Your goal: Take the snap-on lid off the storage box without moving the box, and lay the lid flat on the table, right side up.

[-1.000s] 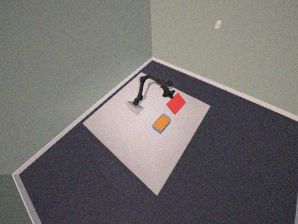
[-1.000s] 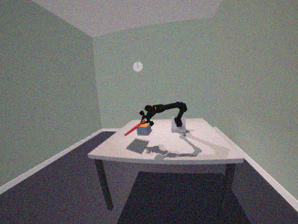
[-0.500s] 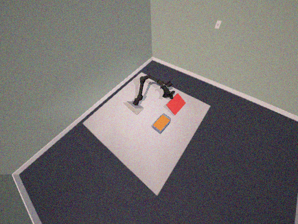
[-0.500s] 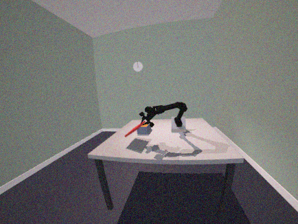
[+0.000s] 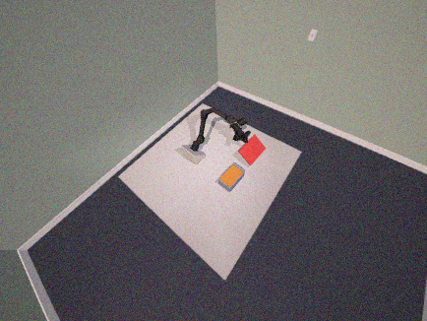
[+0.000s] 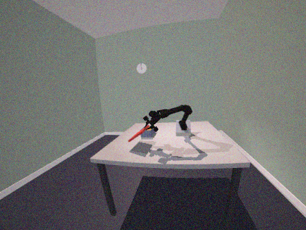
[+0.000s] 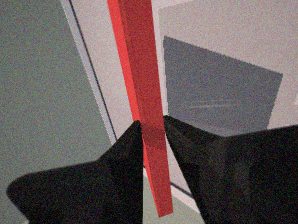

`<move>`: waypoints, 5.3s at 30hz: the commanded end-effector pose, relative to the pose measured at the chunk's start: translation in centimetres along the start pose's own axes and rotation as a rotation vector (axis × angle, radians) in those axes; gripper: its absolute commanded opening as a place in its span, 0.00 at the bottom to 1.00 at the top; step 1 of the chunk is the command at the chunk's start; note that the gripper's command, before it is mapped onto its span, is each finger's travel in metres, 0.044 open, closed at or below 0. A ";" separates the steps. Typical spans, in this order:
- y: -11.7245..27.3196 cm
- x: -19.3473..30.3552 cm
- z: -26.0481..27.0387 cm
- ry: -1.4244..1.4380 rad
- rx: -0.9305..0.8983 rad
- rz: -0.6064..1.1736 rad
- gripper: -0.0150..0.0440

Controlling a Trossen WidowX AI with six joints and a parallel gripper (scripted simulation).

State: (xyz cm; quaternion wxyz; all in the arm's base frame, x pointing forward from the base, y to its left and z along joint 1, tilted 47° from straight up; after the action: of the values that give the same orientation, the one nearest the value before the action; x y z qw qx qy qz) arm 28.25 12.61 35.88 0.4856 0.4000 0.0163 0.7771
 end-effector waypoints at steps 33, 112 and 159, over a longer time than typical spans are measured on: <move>-1.9 0.3 -2.1 -0.005 -0.007 -0.008 0.25; -5.9 1.3 -6.8 -0.008 -0.008 -0.006 0.25; -7.1 2.3 -7.6 -0.009 -0.008 -0.005 0.61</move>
State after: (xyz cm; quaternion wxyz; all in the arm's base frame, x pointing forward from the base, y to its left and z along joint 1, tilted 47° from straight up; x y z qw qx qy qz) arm 28.13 20.87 28.81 0.4910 0.4019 0.0121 0.7728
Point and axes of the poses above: the point midway between the two fingers, 35 mm back from their tips, its own y axis back along the fingers, its own z axis across the jaws, x = y × z, the point moved 8 cm from there along y, back along the fingers, and after that the axes turned 12 degrees about y, right-handed, at the moved point
